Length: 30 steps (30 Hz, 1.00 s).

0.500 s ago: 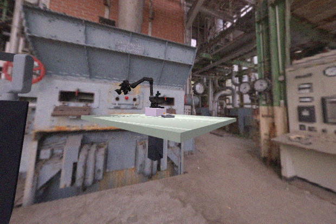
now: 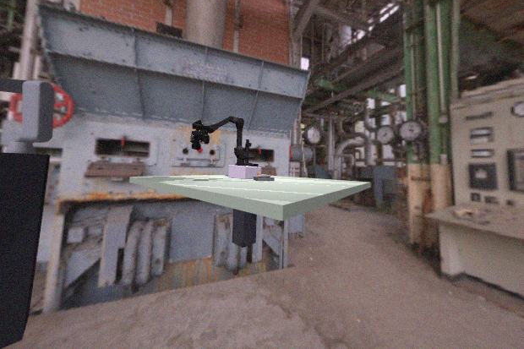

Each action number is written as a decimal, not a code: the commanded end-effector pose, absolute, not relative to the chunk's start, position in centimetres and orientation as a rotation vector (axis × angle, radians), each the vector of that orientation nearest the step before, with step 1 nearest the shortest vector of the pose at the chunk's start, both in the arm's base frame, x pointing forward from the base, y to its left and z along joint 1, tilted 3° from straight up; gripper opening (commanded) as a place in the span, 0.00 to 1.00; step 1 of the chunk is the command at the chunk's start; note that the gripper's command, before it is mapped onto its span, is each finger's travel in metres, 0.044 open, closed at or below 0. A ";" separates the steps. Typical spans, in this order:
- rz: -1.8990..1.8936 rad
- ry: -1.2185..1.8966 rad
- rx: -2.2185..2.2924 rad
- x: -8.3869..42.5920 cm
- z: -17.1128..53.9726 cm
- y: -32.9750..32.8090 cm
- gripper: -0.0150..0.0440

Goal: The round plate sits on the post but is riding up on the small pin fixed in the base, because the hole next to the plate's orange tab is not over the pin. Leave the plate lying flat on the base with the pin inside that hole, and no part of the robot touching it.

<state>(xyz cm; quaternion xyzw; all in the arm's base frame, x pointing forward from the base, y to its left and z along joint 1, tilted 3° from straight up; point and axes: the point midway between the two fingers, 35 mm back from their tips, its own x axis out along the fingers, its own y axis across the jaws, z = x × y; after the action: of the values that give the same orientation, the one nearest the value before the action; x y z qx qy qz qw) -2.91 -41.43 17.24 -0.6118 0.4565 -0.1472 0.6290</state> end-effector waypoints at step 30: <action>0.140 1.206 -0.121 26.3 5.5 -14.1 0.25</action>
<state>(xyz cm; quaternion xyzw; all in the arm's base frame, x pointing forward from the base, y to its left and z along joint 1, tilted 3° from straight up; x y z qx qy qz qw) 26.15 -17.81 6.45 -0.0916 0.5271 0.0589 0.8428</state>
